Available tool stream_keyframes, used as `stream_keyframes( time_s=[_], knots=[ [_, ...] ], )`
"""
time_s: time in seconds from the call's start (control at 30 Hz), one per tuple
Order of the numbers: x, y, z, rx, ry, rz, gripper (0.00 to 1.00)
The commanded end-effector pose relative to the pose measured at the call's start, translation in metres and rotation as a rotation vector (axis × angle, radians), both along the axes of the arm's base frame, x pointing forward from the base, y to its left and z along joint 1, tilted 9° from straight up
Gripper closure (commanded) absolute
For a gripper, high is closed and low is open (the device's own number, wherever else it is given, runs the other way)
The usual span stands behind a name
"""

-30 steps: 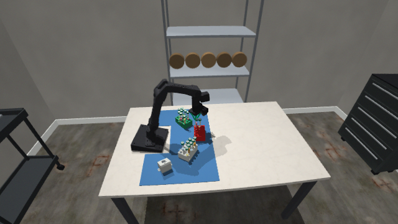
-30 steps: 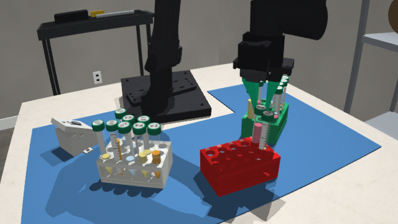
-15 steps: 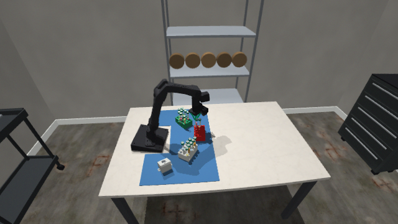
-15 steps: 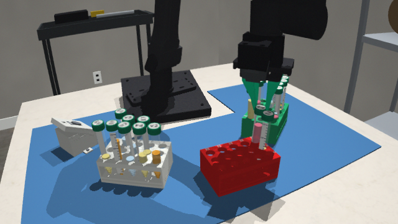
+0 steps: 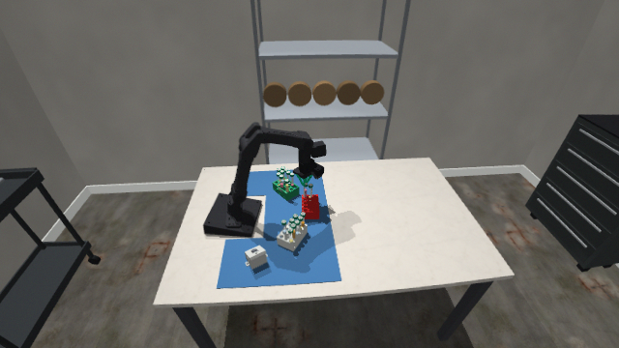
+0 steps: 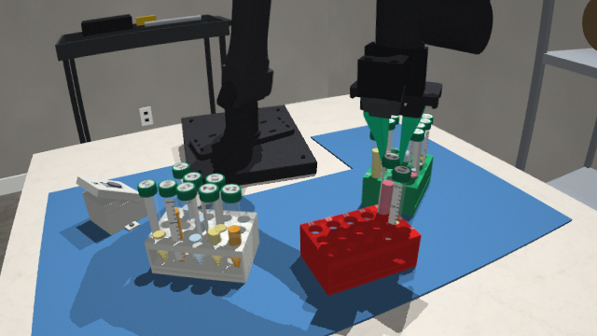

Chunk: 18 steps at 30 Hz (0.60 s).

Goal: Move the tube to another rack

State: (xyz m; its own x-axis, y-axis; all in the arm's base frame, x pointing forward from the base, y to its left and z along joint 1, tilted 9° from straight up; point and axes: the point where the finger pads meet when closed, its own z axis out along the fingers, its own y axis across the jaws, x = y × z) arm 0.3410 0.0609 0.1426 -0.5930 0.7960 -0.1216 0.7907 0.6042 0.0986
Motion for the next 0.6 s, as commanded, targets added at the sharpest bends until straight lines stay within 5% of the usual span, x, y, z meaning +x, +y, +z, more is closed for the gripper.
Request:
stream_keyframes(
  time_s=[0.0, 0.57],
  knots=[
    [0.0, 0.0, 0.01, 0.001, -0.017, 0.0, 1.0],
    [-0.003, 0.0, 0.025, 0.001, -0.017, 0.0, 1.0]
  ],
)
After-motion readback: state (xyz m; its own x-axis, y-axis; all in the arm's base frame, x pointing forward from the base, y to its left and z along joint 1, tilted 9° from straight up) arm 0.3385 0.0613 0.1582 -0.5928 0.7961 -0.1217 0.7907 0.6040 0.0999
